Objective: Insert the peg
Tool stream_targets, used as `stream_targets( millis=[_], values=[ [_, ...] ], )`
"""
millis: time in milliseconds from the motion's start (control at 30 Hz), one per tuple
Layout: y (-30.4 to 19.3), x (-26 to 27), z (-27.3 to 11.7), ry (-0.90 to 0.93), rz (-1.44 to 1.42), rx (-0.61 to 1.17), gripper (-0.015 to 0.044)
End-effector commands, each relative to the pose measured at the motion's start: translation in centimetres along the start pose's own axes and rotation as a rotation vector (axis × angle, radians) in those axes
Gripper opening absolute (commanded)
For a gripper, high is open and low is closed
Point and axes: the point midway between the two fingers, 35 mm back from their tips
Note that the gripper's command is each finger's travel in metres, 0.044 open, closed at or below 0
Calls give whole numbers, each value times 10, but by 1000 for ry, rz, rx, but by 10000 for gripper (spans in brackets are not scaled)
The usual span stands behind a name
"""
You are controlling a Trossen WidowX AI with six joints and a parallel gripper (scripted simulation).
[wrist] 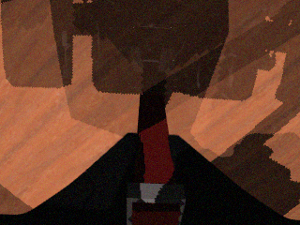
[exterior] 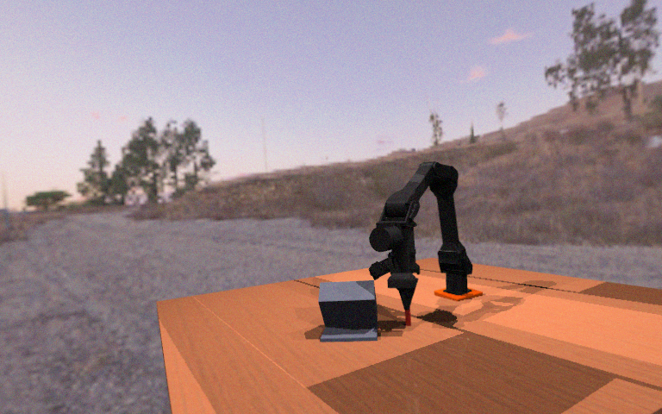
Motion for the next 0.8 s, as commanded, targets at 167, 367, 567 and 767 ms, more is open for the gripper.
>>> stream_targets(
  millis=[167,367,567,767],
  values=[
    [1,2,-12,1,0,0,0],
    [1,3,-34,0,1,2,0],
    [1,3,-55,-1,2,3,0],
    [2,1,-75,-2,3,4,0]
  ],
)
Point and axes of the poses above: the point midway between the two fingers, 35 mm back from their tips, its own z axis out along the fingers, its own x axis across the jaws, y = z × x, and after that the axes turned 9 degrees about z, right-handed
